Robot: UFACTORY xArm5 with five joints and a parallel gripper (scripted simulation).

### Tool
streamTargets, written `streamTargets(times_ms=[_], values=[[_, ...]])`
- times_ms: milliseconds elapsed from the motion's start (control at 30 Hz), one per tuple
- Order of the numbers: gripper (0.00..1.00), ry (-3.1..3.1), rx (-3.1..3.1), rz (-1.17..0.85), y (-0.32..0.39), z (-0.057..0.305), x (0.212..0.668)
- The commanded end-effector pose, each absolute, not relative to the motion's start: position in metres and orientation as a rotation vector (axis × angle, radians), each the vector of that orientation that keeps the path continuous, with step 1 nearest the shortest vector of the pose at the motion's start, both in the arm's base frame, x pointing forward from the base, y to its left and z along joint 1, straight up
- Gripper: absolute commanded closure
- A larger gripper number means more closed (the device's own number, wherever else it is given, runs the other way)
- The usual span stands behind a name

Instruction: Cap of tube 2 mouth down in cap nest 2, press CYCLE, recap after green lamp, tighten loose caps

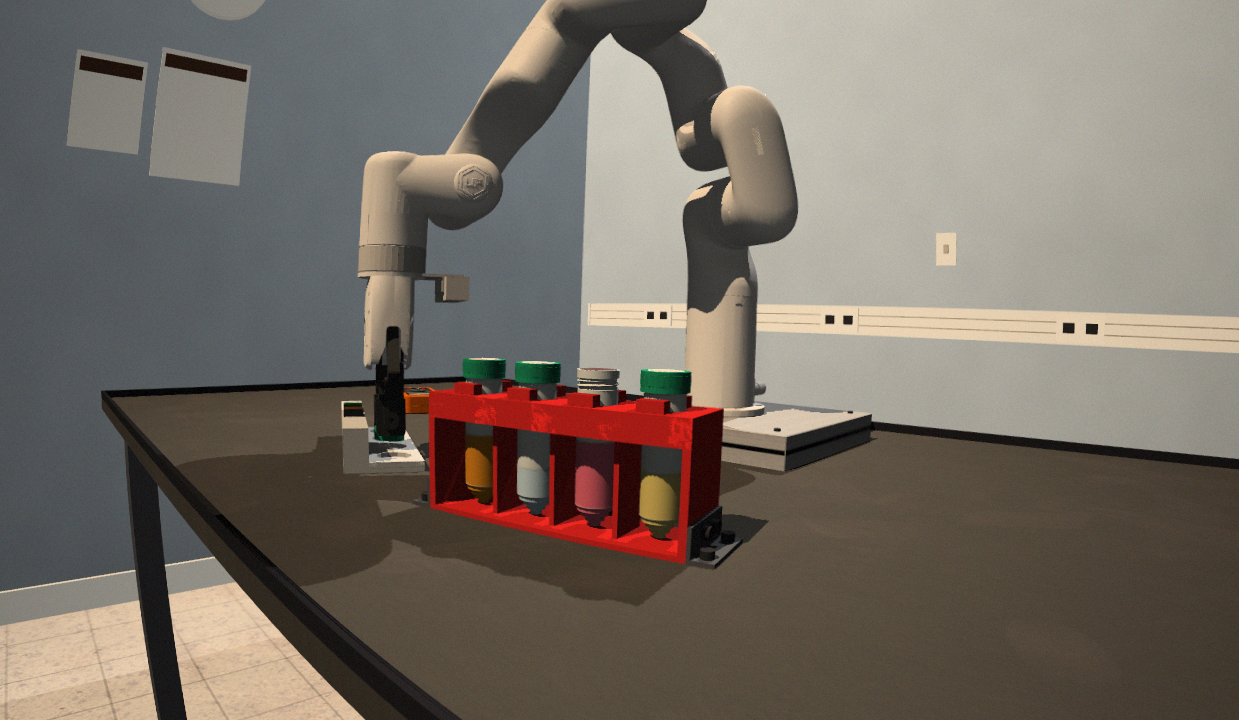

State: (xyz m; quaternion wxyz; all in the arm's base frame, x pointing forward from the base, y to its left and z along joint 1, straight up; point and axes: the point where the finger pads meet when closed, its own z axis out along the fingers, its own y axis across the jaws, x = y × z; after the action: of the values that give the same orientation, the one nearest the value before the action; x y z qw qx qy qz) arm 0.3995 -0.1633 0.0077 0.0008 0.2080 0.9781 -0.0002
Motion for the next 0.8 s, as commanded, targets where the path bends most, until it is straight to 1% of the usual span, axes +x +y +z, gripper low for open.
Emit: streamTargets(times_ms=[0, 767], values=[[1.0, 3.068, 0.653, 0.002, -0.1638, 0.0077, 0.4008], [1.0, 3.068, 0.653, 0.002, -0.1636, 0.0026, 0.4002]])
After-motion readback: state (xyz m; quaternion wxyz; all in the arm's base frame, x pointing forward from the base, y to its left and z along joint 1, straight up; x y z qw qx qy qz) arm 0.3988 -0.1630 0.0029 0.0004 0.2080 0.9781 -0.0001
